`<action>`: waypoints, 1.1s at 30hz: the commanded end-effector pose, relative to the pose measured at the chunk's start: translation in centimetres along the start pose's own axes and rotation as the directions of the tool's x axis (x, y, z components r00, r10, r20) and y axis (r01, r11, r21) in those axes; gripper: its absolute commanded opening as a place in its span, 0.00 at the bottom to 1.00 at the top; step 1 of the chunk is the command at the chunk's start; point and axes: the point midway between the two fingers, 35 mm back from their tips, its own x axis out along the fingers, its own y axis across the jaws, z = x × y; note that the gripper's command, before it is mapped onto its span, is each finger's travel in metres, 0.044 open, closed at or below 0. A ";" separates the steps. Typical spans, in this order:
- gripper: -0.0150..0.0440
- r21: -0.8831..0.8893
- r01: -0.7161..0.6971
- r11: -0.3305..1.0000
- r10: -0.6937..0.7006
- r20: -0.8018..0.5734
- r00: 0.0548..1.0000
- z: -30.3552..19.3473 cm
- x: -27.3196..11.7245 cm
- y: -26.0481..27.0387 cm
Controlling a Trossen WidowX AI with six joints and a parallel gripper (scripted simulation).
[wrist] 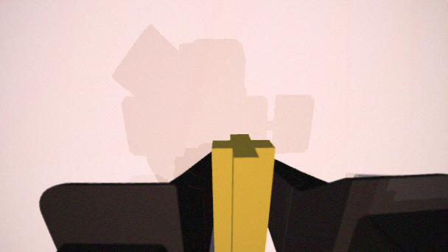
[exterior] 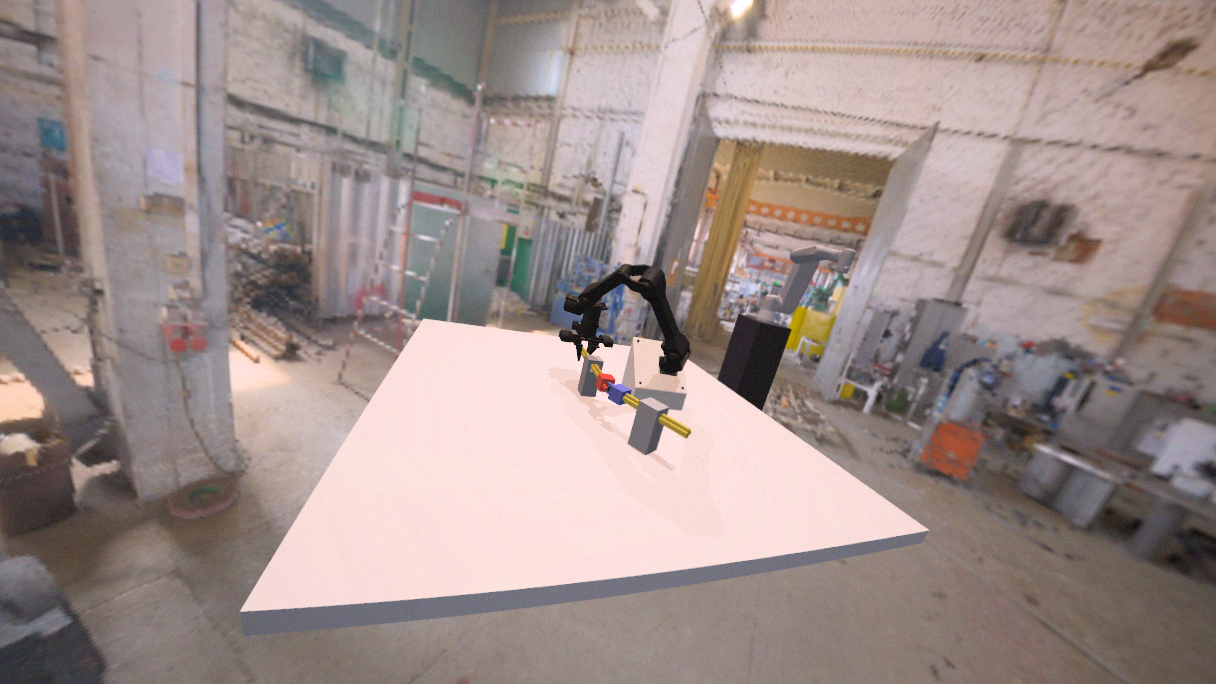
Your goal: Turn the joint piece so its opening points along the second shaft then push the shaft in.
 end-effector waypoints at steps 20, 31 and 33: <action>1.00 -0.001 0.001 1.000 -0.001 -0.001 1.000 0.0 0.0 0.0; 1.00 0.001 -0.002 1.000 0.002 -0.004 1.000 0.0 -2.0 0.0; 1.00 0.002 -0.003 1.000 0.003 -0.007 1.000 0.0 -3.0 0.0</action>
